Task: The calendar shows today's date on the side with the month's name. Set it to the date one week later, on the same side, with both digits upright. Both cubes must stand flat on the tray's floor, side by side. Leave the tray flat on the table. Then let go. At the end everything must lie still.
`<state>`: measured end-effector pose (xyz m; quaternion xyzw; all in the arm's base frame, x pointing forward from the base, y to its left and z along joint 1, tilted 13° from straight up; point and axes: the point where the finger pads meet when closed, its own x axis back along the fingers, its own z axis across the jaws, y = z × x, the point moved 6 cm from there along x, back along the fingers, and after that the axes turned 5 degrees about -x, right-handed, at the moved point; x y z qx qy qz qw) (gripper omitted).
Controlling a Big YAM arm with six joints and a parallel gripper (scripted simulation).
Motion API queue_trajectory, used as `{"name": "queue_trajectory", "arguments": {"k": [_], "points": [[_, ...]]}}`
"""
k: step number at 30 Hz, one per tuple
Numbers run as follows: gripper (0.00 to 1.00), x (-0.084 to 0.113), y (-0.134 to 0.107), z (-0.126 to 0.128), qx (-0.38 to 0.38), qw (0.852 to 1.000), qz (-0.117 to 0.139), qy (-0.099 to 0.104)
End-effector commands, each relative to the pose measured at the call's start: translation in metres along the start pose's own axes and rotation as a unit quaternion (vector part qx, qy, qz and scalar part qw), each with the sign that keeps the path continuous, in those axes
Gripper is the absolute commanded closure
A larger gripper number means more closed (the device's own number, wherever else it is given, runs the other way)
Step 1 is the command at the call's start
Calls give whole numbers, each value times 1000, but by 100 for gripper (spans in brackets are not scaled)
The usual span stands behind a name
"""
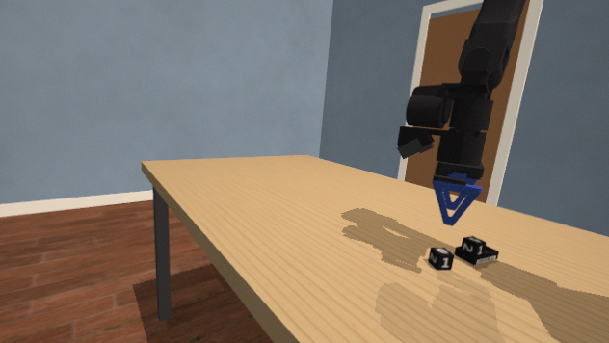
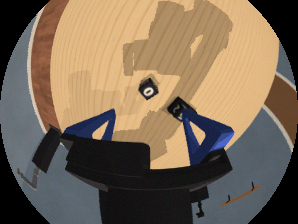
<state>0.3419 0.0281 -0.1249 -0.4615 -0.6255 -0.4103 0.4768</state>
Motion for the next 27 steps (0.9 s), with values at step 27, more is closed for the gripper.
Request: {"name": "queue_trajectory", "arguments": {"k": [27], "points": [[0, -9, 4, -3, -426, 905, -2, -2]]}}
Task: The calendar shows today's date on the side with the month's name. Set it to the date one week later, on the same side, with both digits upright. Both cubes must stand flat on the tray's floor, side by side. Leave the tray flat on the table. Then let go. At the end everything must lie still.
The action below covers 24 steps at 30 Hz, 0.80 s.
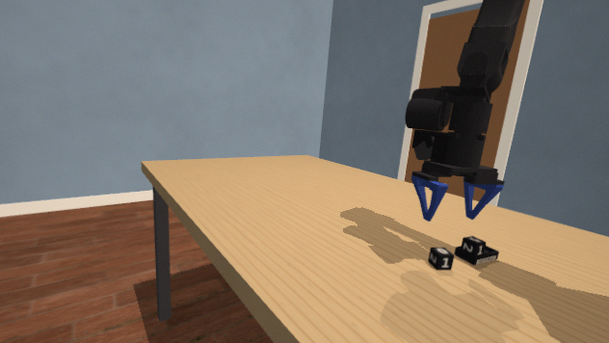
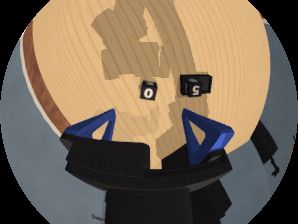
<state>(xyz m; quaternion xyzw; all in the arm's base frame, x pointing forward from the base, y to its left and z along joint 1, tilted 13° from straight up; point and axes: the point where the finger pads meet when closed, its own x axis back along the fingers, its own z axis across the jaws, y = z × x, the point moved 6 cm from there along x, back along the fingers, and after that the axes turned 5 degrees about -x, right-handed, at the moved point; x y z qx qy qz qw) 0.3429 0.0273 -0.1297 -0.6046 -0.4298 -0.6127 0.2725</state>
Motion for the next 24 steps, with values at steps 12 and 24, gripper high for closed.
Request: {"name": "queue_trajectory", "arguments": {"k": [12, 24], "points": [[54, -5, 6, 1, -98, 995, -4, 0], [54, -5, 6, 1, -97, 995, -4, 1]]}}
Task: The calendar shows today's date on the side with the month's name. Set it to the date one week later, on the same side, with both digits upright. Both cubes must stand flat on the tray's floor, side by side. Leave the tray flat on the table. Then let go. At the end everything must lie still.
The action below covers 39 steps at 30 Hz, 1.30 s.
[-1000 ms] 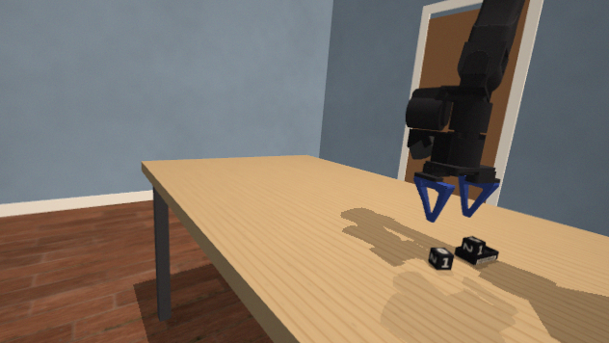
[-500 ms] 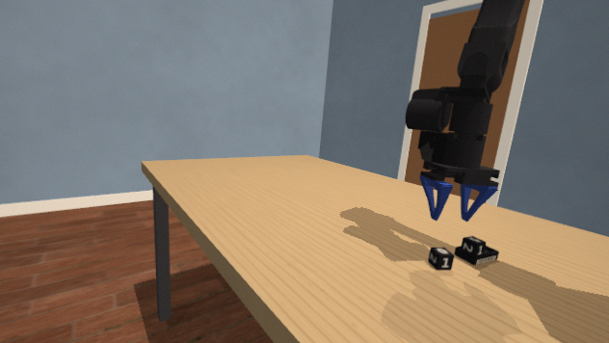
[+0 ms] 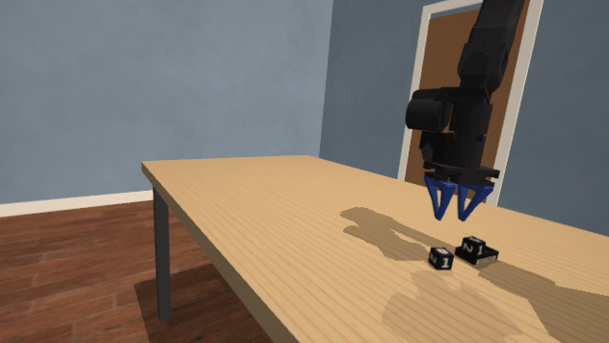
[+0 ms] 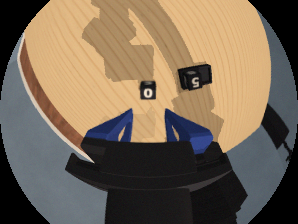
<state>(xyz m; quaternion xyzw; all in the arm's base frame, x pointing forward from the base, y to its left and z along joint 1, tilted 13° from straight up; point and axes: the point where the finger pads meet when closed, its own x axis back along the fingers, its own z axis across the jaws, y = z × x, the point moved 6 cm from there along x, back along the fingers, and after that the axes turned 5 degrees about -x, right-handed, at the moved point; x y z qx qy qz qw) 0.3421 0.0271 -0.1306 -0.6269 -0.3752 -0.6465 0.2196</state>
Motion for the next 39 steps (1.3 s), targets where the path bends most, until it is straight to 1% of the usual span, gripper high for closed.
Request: {"name": "queue_trajectory", "arguments": {"k": [1, 26, 27, 31, 39], "points": [[54, -4, 6, 2, -11, 1000, -5, 2], [54, -5, 7, 3, -11, 1000, -6, 3], [54, -5, 4, -1, -9, 1000, -2, -1], [54, -8, 7, 2, -10, 1000, -7, 4], [54, -16, 7, 2, -4, 1000, -7, 4]]}}
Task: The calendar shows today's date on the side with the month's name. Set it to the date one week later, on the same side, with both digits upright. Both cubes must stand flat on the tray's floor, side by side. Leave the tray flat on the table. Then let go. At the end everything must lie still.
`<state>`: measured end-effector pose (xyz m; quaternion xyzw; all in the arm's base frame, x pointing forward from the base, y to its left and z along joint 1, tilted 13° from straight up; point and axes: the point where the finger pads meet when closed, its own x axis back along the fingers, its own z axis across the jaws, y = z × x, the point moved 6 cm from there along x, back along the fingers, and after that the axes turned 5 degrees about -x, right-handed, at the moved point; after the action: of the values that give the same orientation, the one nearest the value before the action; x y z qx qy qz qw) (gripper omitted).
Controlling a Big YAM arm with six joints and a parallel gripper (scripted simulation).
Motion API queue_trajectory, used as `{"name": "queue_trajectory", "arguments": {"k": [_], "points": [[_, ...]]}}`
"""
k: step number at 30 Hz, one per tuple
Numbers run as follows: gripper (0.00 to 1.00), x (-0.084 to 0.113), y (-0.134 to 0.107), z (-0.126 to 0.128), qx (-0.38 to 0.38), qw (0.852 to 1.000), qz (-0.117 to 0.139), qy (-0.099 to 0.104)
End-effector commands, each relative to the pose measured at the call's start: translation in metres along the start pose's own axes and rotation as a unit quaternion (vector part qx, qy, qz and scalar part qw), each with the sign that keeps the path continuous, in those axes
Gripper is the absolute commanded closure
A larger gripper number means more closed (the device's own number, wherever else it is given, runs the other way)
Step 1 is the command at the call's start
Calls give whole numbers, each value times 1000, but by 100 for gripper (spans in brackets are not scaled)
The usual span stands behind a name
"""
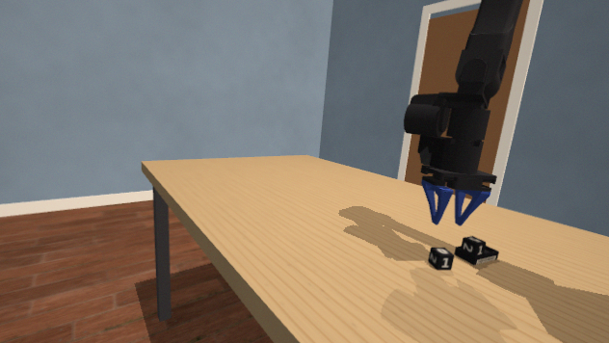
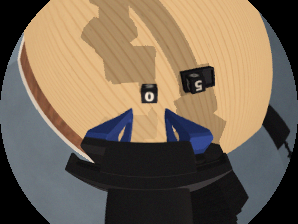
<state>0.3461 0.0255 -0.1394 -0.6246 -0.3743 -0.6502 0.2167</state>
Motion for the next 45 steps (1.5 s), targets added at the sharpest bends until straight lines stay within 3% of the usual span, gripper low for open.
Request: {"name": "queue_trajectory", "arguments": {"k": [1, 28, 45], "points": [[54, -8, 5, 0, 0, 1000, -4, 1], [54, -41, 2, -1, 0, 1000, -2, 0], [54, -46, -2, -3, 2, 1000, 2, -4]]}}
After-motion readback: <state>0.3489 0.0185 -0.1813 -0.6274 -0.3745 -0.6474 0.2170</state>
